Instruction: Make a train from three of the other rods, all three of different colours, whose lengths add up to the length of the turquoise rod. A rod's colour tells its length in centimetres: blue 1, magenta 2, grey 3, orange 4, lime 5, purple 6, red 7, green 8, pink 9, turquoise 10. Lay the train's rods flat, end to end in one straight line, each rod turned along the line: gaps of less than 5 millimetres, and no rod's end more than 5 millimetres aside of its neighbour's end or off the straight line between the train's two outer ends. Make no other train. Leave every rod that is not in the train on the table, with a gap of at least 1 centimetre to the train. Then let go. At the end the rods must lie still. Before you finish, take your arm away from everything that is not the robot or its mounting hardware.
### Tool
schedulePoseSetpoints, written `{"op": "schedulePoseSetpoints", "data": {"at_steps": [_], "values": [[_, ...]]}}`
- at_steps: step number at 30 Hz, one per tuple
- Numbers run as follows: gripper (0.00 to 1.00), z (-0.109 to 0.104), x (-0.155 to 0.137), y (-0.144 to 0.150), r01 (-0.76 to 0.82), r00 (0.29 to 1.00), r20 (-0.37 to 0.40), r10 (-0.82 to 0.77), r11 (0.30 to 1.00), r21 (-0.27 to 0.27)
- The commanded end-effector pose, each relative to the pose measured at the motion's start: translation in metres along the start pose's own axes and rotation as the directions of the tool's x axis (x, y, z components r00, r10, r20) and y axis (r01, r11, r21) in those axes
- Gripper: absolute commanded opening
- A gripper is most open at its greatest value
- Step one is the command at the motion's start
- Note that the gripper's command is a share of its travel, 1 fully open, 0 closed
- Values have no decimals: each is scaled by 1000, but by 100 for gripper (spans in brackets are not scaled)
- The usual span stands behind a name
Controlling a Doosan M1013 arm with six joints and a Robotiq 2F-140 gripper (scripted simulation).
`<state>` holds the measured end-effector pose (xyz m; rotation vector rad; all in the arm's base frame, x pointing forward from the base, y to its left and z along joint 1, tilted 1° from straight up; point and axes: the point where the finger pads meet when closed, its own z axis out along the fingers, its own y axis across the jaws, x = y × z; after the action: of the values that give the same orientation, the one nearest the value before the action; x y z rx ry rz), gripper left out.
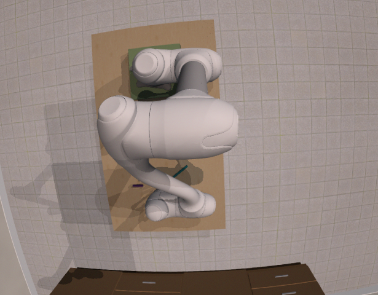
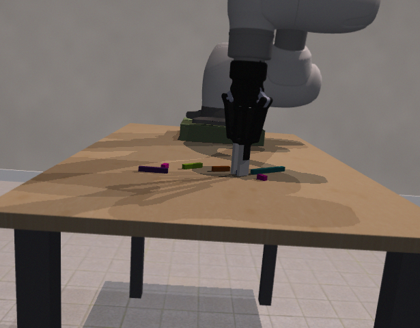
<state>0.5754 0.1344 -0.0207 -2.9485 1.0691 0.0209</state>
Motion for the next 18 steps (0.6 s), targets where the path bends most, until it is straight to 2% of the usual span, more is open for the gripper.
{"op": "schedulePoseSetpoints", "data": {"at_steps": [1,9,18], "values": [[8,0,0,0,0,1000,0,0,1000,0],[15,0,0,0,0,1000,0,0,1000,0],[15,0,0,0,0,1000,0,0,1000,0]]}}
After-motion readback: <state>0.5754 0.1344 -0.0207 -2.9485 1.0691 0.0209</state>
